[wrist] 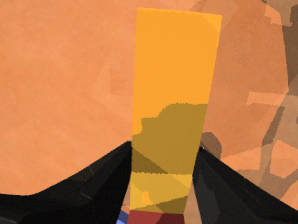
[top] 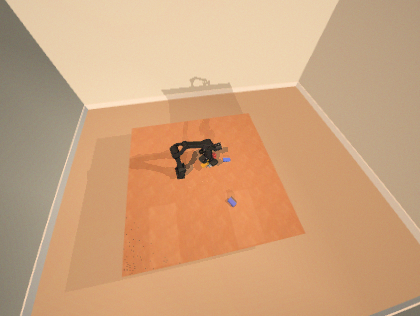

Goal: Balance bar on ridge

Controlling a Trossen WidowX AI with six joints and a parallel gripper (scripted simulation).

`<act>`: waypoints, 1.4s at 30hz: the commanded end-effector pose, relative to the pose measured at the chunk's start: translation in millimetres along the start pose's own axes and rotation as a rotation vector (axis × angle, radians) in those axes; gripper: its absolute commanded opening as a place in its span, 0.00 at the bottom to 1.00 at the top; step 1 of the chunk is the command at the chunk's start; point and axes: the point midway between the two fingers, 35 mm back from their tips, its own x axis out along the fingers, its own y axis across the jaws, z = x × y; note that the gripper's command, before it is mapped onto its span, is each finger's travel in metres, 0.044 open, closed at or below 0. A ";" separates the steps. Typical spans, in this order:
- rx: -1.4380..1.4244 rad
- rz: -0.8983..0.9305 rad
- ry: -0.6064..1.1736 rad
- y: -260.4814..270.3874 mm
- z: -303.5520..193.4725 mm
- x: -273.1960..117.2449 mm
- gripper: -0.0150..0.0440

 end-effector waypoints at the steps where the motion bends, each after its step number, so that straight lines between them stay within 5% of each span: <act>1: 0.000 0.000 0.000 0.0 0.0 0.0 0.25; 8: 0.000 0.000 0.000 0.0 0.0 0.0 0.25; 15: 0.000 0.000 0.000 0.0 0.0 0.0 0.54; 42: 0.000 0.000 0.000 0.0 0.0 0.0 0.54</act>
